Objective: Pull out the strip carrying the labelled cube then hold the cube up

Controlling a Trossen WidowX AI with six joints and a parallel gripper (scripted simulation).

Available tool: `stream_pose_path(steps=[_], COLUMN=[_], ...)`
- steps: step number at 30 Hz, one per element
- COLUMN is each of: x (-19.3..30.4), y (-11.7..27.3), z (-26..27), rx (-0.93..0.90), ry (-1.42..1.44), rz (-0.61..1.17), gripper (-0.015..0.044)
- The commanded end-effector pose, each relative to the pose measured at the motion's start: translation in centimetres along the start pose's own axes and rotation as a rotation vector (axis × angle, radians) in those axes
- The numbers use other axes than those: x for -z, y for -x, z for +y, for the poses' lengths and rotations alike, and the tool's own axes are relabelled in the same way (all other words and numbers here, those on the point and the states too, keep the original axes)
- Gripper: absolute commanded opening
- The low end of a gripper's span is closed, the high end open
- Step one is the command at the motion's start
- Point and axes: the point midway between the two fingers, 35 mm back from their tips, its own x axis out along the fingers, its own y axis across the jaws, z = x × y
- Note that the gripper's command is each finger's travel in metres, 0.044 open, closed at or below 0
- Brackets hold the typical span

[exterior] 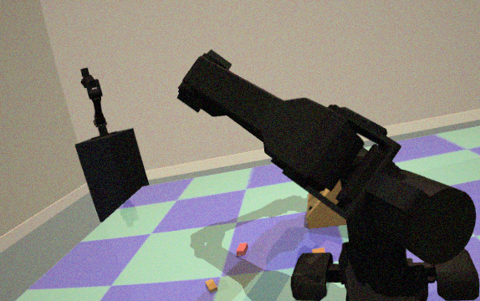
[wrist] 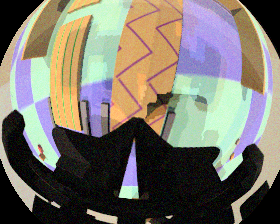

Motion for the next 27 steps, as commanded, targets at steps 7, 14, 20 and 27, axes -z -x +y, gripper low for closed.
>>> stream_pose_path(steps=[7, 14, 20, 27], x=[0.0, 0.3, 1.3, 2.4], y=[-0.4, -0.5, -0.5, -0.5], z=[0.0, 0.0, 0.0, 0.0], rx=[0.006, 0.006, 0.006, 0.006], ry=[0.004, 0.004, 0.004, 0.005], rz=[0.002, 0.003, 0.003, 0.004], gripper=[0.0000, 0.0000, 0.0000, 0.0000])
